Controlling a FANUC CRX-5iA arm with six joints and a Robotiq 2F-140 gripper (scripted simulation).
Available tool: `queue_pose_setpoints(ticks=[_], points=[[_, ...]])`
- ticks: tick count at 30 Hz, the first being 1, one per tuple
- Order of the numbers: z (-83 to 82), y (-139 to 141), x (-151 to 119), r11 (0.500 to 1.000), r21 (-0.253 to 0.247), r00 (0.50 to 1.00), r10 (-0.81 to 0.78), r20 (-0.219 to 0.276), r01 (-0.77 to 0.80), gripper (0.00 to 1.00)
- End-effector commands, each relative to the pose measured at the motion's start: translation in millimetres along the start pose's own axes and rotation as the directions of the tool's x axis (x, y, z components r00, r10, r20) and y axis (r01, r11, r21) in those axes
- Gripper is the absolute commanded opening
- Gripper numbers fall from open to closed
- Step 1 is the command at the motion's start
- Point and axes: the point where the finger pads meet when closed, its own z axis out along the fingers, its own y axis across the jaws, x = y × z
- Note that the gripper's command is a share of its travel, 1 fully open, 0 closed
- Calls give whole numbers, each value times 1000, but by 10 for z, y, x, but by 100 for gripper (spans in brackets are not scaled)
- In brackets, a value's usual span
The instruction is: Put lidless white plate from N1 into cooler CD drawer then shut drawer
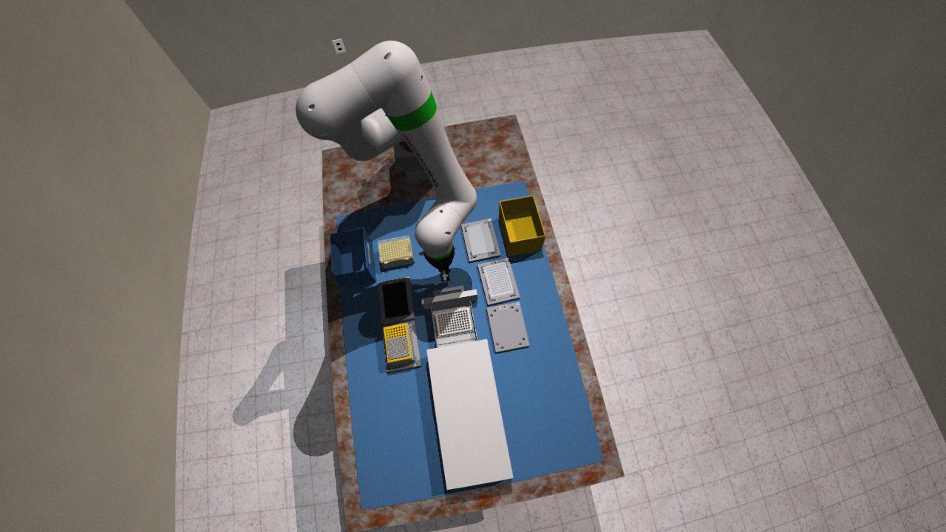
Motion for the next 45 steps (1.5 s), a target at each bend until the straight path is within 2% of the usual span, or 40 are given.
queue_pose_setpoints(ticks=[1, 10, 45], points=[[19, 2, 0, 1000, -1, 1000, 0, 0, 0, 0], [119, 2, 0, 1000, -1, 1000, 0, 0, 0, 0], [119, 2, 0, 1000, -1, 1000, 0, 0, 0, 0]])
